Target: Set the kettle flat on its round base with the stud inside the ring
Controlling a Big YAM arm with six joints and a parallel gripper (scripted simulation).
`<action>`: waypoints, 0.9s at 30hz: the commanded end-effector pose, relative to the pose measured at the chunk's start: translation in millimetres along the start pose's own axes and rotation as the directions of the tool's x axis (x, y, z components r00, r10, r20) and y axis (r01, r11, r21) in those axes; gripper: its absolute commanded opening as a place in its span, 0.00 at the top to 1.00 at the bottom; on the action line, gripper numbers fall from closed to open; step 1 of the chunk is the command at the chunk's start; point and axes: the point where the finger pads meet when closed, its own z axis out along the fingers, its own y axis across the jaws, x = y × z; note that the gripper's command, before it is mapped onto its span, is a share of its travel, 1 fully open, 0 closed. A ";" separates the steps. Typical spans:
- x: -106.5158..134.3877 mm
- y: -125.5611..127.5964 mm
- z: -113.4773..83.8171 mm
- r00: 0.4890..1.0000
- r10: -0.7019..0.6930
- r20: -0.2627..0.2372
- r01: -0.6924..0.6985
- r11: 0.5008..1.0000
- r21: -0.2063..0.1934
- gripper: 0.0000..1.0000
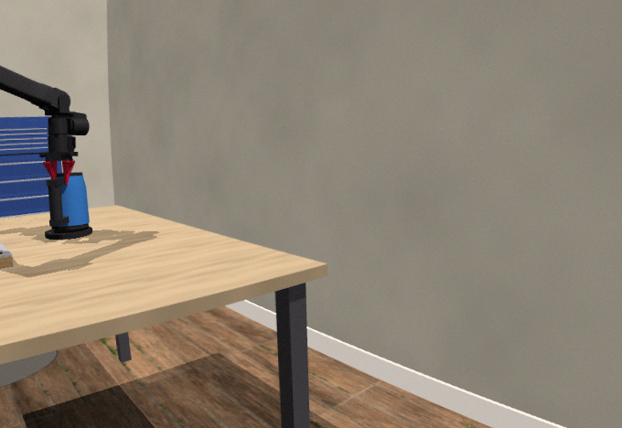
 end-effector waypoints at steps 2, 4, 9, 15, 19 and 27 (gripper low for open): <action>-20.7 -12.0 -36.7 0.997 -0.003 0.083 -0.001 0.998 0.057 1.00; -20.7 -12.0 -36.7 0.997 -0.003 0.083 -0.001 0.998 0.057 1.00; -20.7 -12.0 -36.7 0.997 -0.003 0.083 -0.001 0.998 0.057 1.00; -20.9 -12.2 -35.0 0.997 -0.003 0.079 -0.001 0.999 0.054 0.26; -15.8 -8.1 -26.7 0.998 -0.003 0.063 0.001 0.999 0.040 0.26; -15.8 -8.1 -26.7 0.998 -0.003 0.063 0.001 0.999 0.040 0.26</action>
